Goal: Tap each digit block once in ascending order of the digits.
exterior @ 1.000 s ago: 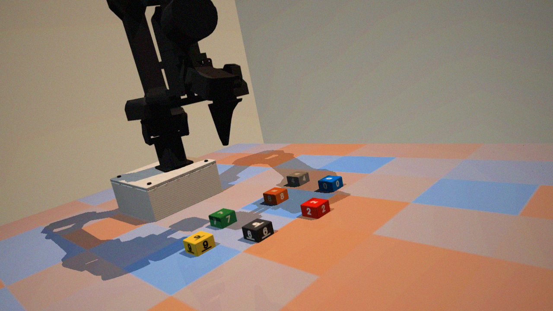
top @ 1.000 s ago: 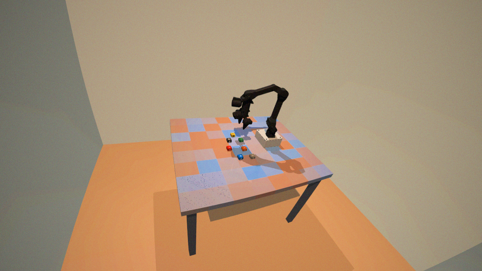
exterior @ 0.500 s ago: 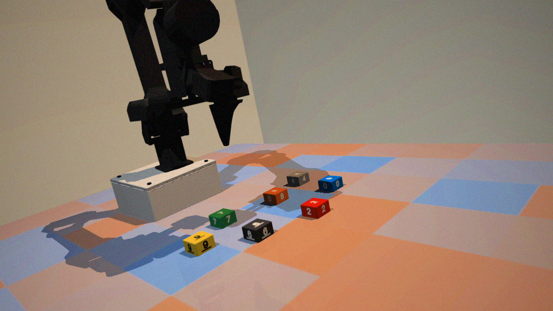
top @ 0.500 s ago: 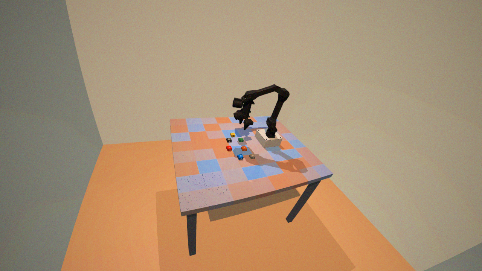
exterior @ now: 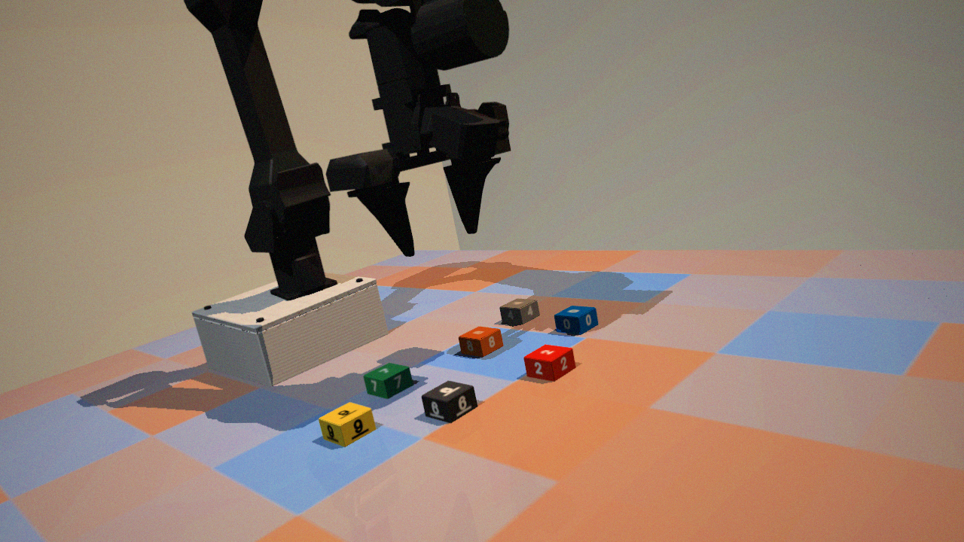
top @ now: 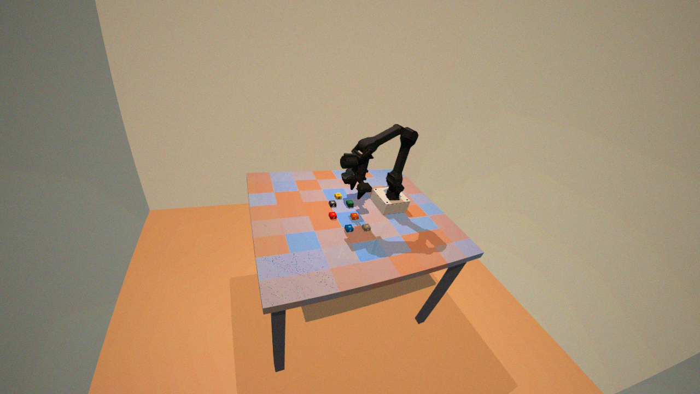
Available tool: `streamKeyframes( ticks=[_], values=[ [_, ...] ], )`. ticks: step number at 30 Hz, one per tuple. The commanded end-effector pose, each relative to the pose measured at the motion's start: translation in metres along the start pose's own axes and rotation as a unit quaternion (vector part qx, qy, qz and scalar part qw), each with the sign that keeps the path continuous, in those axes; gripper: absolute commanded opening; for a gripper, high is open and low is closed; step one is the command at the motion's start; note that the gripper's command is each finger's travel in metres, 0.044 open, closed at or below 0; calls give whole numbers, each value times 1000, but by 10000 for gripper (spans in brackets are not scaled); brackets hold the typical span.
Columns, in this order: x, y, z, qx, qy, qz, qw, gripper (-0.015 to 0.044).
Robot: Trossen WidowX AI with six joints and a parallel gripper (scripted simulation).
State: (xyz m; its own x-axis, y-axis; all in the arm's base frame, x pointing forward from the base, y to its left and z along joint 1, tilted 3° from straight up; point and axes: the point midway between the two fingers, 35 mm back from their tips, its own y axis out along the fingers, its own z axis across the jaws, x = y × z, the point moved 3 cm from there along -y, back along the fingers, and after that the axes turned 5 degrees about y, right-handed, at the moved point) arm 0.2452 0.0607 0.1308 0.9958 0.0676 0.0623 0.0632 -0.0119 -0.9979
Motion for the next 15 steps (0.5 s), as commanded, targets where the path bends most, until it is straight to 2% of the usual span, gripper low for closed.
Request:
streamKeyframes(
  ticks=[1, 15],
  values=[
    [-1, -1, 35, 0, 1, -3, 1000, 400],
    [-1, -1, 36, 0, 1, -3, 1000, 400]
  ],
)
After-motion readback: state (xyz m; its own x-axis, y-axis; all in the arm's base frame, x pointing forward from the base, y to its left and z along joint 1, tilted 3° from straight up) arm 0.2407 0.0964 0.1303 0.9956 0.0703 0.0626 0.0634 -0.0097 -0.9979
